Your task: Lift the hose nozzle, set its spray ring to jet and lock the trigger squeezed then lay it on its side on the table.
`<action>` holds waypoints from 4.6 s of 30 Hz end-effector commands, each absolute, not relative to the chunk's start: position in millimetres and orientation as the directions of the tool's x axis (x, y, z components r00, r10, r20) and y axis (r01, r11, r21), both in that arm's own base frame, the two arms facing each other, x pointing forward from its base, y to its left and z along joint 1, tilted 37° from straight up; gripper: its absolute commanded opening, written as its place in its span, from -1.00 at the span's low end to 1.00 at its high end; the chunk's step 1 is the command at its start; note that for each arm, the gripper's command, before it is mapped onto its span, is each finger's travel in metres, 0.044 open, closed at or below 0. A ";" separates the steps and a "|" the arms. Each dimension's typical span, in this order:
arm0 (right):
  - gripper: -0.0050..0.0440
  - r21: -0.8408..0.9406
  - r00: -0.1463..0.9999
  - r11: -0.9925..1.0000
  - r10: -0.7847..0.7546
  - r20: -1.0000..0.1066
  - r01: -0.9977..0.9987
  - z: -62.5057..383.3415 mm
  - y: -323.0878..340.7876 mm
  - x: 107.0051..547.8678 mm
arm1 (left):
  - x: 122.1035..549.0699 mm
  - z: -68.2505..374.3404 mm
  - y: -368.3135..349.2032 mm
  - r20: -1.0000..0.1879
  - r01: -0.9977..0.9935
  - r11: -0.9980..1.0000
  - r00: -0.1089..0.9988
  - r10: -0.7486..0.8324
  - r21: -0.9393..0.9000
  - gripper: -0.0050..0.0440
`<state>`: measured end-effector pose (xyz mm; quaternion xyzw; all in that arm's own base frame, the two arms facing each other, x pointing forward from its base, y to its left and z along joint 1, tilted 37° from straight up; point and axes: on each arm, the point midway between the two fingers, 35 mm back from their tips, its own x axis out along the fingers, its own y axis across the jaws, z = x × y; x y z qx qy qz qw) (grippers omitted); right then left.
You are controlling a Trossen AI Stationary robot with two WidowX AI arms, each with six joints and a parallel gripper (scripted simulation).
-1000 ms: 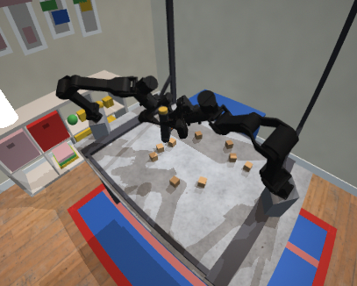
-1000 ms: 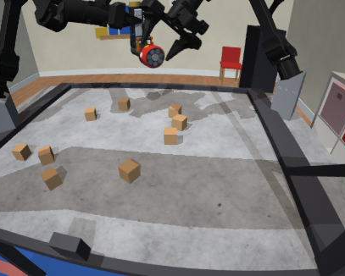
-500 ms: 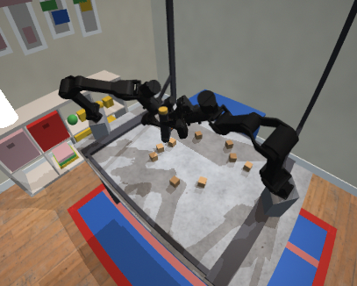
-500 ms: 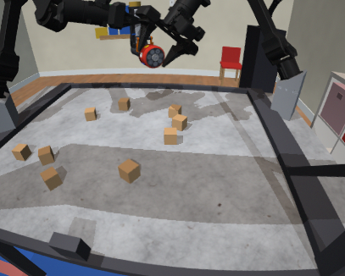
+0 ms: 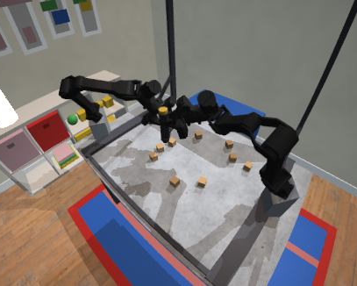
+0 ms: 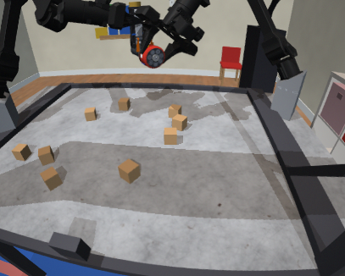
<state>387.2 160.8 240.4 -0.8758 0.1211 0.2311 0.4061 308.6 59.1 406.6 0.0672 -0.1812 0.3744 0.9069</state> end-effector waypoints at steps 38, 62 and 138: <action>-0.80 -0.809 0.952 -0.585 0.274 -0.134 0.054 240.9 148.1 380.8 | 303.1 416.7 58.5 0.401 -0.695 0.717 0.646 0.649 -0.042 -0.11; -0.80 -0.818 0.923 -0.524 0.384 0.021 0.237 237.4 144.3 381.7 | 303.1 416.7 58.5 0.401 -0.695 0.717 0.646 0.649 -0.042 -0.11; 0.86 -0.794 0.848 -0.427 0.492 0.198 0.433 216.3 93.9 305.8 | 303.1 416.7 58.5 0.402 -0.695 0.718 0.646 0.649 -0.042 -0.11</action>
